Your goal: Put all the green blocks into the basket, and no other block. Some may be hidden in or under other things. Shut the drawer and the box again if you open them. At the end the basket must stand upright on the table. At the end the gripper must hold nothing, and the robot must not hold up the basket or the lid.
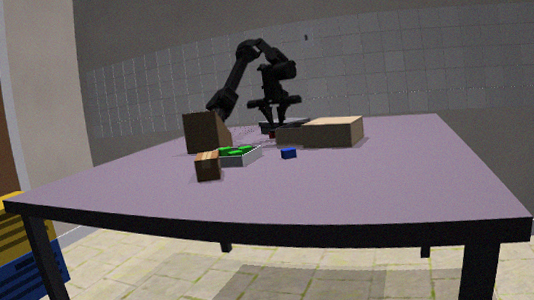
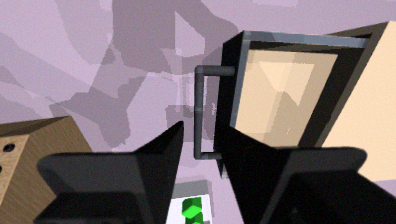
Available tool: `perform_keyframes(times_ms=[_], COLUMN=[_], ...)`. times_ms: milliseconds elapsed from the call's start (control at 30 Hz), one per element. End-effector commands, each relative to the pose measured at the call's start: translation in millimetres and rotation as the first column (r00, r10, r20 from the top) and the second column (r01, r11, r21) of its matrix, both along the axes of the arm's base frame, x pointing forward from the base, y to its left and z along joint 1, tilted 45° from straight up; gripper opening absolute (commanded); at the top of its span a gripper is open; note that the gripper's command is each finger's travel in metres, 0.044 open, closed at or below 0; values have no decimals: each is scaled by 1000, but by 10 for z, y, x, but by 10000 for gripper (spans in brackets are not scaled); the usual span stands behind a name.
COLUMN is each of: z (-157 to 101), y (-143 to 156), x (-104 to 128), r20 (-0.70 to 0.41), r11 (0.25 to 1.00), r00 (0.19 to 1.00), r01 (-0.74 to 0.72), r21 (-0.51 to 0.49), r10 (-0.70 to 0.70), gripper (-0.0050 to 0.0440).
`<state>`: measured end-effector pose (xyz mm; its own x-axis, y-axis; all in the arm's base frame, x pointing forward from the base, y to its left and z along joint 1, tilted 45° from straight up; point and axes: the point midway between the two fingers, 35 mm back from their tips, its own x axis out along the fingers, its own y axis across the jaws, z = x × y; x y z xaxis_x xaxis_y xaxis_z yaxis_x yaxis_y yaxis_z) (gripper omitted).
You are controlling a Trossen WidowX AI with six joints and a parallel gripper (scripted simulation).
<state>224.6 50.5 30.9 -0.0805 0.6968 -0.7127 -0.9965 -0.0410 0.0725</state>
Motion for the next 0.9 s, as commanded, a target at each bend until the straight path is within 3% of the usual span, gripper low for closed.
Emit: perform_keyframes(times_ms=[0,633,667,867], z=[-73,-200,-200,-200], y=[75,201,201,201], x=[-45,-62,-62,-62], r20=[-17,-17,-17,-17], r11=[1000,1000,1000,1000], r00=[1000,1000,1000,1000], r01=[-2,-2,-2,-2], r21=[6,6,6,6], r10=[2,2,2,2], gripper=[148,148,0,0])
